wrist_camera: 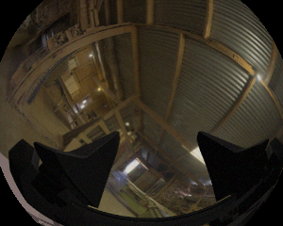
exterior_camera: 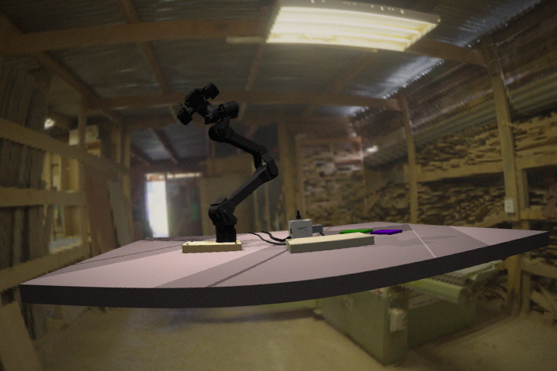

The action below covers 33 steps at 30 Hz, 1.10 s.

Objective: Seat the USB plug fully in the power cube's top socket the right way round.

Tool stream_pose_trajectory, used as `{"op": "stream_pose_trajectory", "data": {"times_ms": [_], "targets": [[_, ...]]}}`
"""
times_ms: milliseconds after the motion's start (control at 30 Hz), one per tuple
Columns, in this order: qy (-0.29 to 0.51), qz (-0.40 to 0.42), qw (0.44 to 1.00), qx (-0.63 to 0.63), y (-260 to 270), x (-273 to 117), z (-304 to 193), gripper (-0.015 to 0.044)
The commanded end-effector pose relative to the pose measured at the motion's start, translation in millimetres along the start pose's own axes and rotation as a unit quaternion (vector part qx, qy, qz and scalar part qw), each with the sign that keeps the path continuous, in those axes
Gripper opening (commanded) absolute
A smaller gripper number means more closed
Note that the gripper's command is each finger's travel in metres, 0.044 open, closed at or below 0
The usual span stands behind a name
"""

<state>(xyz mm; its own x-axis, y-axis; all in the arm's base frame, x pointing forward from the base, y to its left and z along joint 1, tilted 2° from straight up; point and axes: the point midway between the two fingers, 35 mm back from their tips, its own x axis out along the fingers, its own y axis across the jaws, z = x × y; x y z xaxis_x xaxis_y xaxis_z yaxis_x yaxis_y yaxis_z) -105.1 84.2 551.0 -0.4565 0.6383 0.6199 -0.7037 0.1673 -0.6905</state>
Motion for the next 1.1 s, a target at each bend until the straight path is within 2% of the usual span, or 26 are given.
{"op": "stream_pose_trajectory", "data": {"times_ms": [0, 133, 267, 433, 600, 833, 1067], "targets": [[-0.005, 0.003, 1.000, 0.001, 1, 0, 3, 0.0426], [-0.113, 0.059, 0.992, 0.019, 26, -7, 56, 0.0440], [-0.244, 0.119, 0.961, 0.047, 45, -36, 120, 0.0440], [-0.407, 0.183, 0.891, 0.081, 52, -100, 190, 0.0440], [-0.560, 0.233, 0.788, 0.108, 39, -189, 235, 0.0440], [-0.738, 0.271, 0.607, 0.119, -1, -322, 242, 0.0440], [-0.866, 0.271, 0.406, 0.107, -52, -438, 187, 0.0440]]}}
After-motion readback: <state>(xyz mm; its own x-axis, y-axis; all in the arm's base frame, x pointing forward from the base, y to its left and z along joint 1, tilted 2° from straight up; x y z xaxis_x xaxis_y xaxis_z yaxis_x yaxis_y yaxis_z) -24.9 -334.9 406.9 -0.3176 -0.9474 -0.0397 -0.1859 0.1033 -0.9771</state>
